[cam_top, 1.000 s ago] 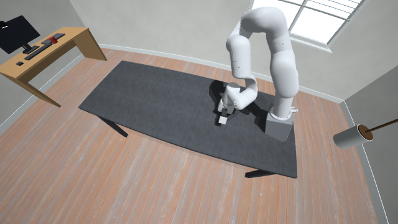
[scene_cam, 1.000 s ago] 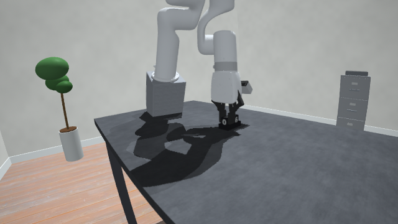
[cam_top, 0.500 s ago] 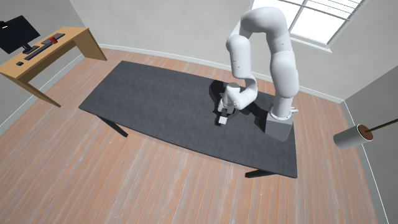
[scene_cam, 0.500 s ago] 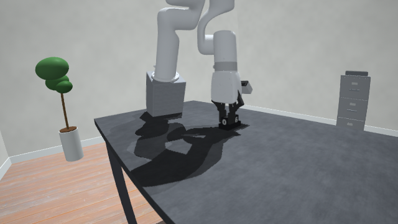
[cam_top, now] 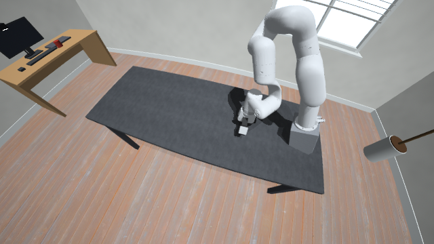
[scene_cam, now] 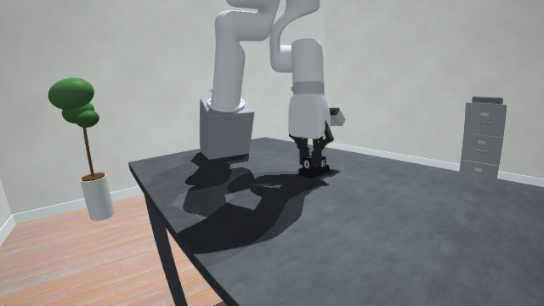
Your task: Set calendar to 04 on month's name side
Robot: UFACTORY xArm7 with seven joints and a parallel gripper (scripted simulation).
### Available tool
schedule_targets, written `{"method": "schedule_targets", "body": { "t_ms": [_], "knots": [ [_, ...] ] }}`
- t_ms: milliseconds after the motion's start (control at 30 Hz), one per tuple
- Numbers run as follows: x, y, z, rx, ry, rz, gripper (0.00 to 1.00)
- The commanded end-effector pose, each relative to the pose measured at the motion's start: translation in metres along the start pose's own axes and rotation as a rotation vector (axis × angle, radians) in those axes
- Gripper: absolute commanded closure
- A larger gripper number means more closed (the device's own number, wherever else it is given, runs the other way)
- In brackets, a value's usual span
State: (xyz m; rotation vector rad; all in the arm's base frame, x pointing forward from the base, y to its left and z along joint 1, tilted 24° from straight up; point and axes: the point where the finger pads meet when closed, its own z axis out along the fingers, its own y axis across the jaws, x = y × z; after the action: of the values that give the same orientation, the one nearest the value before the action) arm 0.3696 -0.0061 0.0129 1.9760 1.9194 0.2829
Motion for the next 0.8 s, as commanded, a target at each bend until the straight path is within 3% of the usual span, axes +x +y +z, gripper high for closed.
{"method": "schedule_targets", "body": {
  "t_ms": [0,767],
  "knots": [
    [0.000,0.000,-0.004,0.000,-0.001,0.000,0.73],
    [0.000,0.000,-0.047,0.000,-0.001,0.000,0.73]
  ]
}}
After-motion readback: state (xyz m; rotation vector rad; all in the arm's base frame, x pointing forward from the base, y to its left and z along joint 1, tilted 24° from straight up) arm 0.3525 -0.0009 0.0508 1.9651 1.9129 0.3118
